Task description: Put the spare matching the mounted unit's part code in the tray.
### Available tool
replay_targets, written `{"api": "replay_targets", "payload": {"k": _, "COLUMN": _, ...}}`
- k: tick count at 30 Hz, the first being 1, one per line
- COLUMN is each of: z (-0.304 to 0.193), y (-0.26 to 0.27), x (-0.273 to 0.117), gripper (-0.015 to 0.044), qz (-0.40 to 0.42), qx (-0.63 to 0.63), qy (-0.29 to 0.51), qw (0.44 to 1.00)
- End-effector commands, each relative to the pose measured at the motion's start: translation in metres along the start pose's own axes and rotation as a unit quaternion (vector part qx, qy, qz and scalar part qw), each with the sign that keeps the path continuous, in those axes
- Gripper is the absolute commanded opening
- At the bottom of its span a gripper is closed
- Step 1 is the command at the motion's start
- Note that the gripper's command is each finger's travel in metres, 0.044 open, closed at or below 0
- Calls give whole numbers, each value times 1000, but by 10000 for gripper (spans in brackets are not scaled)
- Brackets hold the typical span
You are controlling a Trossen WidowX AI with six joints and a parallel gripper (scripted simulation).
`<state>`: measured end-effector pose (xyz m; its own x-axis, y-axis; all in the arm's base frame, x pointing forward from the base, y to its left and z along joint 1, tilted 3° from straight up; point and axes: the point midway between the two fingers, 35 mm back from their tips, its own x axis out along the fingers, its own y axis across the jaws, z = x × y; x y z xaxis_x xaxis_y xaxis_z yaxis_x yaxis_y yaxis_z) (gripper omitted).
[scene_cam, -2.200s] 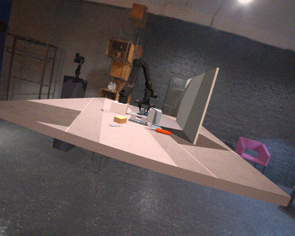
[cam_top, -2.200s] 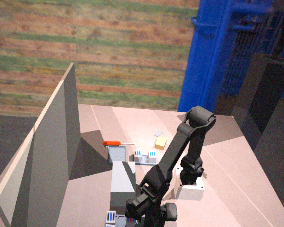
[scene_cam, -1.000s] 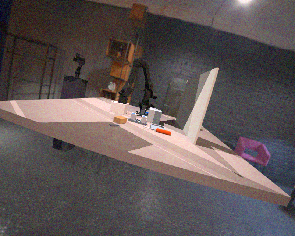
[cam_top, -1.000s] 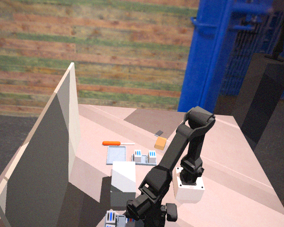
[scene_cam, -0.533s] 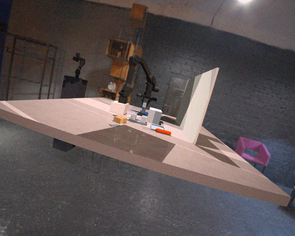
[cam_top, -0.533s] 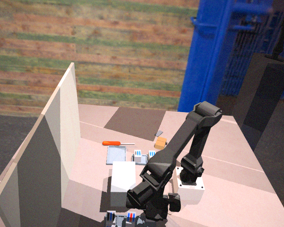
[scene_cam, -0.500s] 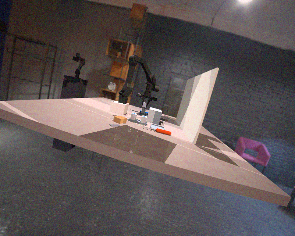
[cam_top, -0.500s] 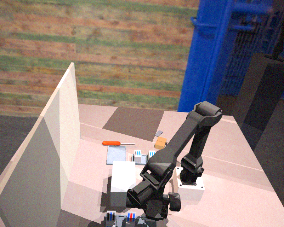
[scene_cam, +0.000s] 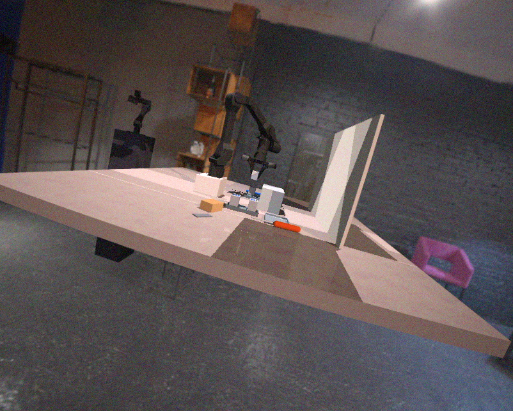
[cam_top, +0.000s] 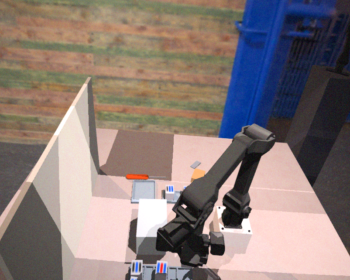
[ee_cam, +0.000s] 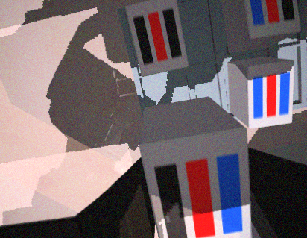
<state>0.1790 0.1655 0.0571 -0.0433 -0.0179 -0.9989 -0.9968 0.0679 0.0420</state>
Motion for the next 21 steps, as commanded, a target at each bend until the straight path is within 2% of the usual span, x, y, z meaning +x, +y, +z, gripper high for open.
{"api": "replay_targets", "payload": {"k": 1, "z": 2, "y": -3, "x": -25, "gripper": 0, "qz": -5, "qx": -2, "qy": -5, "qw": 1000}}
{"api": "replay_targets", "payload": {"k": 8, "z": 0, "y": -1, "x": -57, "gripper": 0, "qz": -5, "qx": -2, "qy": -5, "qw": 1000}}
{"api": "replay_targets", "payload": {"k": 21, "z": -12, "y": -26, "x": -59, "gripper": 0, "qz": -8, "qx": 9, "qy": -14, "qw": 1000}}
